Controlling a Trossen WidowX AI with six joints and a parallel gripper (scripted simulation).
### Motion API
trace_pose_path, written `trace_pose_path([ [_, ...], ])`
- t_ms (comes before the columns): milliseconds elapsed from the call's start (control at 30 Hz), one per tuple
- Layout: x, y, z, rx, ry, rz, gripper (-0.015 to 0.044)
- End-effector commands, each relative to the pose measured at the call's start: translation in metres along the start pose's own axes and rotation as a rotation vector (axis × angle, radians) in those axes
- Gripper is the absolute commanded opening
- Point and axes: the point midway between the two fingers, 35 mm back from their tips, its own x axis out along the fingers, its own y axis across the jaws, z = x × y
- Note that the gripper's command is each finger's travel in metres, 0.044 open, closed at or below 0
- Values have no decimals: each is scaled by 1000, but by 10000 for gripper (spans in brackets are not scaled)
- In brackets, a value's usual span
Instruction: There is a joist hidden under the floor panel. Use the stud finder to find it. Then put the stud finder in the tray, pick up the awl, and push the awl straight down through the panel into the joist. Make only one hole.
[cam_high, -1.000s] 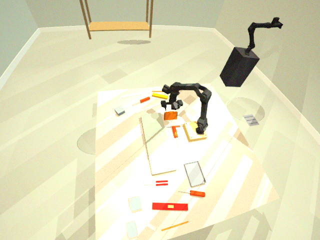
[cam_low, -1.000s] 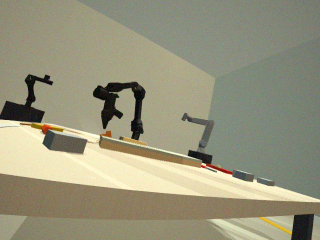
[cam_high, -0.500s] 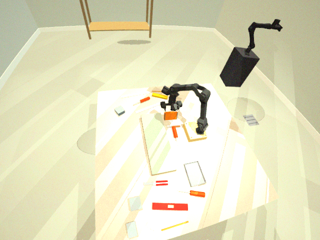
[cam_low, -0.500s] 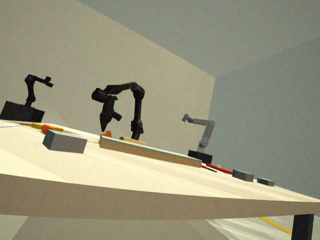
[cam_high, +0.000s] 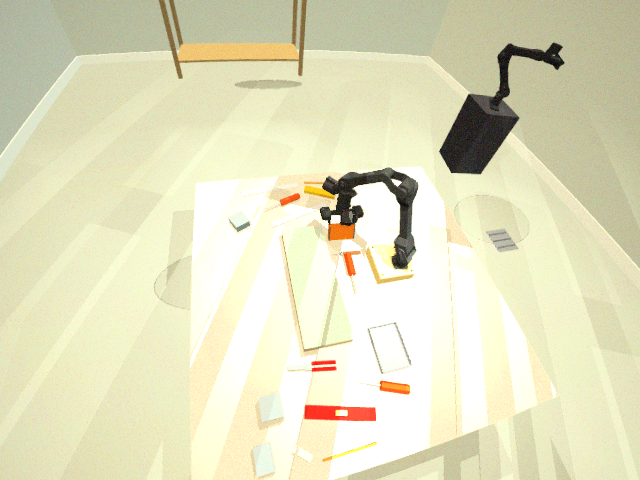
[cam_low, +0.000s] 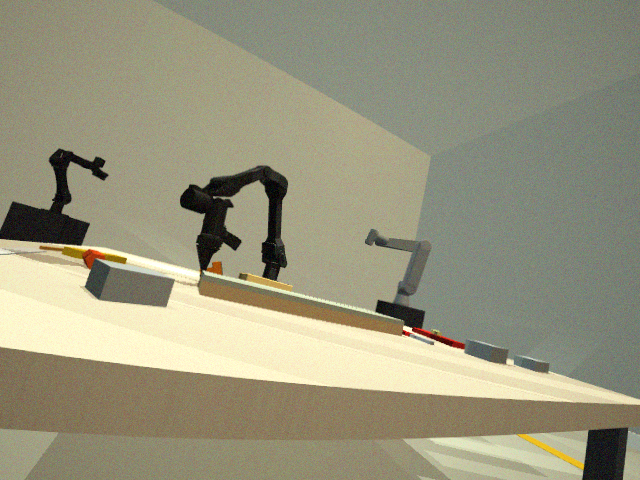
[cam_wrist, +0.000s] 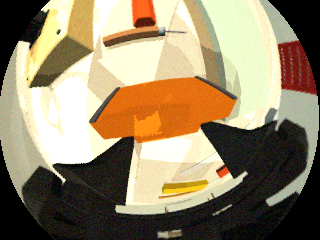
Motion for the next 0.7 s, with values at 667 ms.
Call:
trace_pose_path([
  [667, 7, 1, 2, -5, -9, 0, 261],
])
